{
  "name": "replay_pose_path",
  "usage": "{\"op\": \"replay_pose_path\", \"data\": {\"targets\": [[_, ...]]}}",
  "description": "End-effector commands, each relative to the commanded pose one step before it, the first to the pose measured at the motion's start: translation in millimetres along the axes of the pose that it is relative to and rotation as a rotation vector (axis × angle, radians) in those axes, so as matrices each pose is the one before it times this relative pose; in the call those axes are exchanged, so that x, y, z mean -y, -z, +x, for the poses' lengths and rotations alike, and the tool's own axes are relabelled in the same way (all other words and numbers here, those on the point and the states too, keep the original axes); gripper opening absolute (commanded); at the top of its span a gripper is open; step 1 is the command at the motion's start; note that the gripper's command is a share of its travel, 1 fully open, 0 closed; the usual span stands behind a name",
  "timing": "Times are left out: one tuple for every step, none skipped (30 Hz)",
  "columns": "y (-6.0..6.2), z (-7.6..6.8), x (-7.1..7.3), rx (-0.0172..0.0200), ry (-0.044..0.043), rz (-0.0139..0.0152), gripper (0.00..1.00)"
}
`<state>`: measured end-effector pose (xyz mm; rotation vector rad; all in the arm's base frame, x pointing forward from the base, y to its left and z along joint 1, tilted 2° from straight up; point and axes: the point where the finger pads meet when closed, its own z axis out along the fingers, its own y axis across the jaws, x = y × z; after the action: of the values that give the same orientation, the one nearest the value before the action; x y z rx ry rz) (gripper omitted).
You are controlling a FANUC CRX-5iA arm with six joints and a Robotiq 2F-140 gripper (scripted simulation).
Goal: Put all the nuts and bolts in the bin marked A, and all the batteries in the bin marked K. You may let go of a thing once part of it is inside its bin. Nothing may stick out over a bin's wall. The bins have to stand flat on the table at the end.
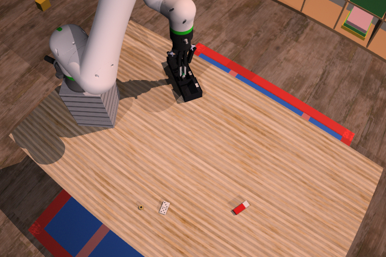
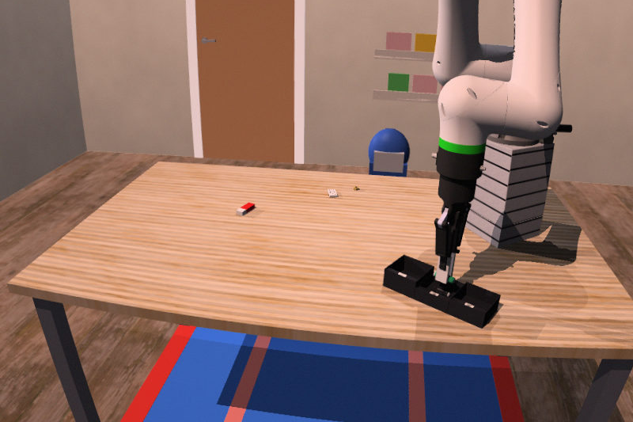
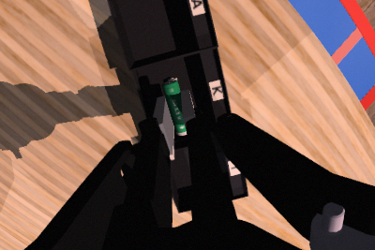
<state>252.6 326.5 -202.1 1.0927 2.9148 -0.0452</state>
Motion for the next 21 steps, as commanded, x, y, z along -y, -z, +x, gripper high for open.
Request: {"op": "replay_pose_path", "data": {"targets": [[-7.82,0.0,-0.31,0.0001,-0.00005,-0.00049,0.15],[-2.0,0.0,0.0,0.0,0.0,0.0,0.15],[-2.0,0.0,0.0,0.0,0.0,0.0,0.15],[-2.0,0.0,0.0,0.0,0.0,0.0,0.15],[-2.0,0.0,0.0,0.0,0.0,0.0,0.15],[-2.0,0.0,0.0,0.0,0.0,0.0,0.15],[-1.08,0.01,-0.03,0.0,0.0,0.0,0.15],[0.0,0.01,-0.03,0.0,0.0,0.0,0.15],[0.0,0.01,-0.03,0.0,0.0,0.0,0.15],[0.0,0.01,-0.03,0.0,0.0,0.0,0.15],[0.0,0.01,-0.02,0.0,0.0,0.0,0.15],[0.0,0.0,0.0,0.0,0.0,0.0,0.15],[0.0,0.0,0.0,0.0,0.0,0.0,0.15],[0.0,0.0,-0.01,0.0,0.0,0.0,0.15],[0.0,0.0,0.0,0.0,0.0,0.0,0.15],[0.0,0.0,0.0,0.0,0.0,0.0,0.15],[0.0,0.0,0.0,0.0,0.0,0.0,0.15],[0.0,0.0,0.0,0.0,0.0,0.0,0.15],[0.0,0.0,0.0,0.0,0.0,0.0,0.15],[0.0,0.0,0.0,0.0,0.0,0.0,0.15],[0.0,0.0,0.0,0.0,0.0,0.0,0.15]]}}
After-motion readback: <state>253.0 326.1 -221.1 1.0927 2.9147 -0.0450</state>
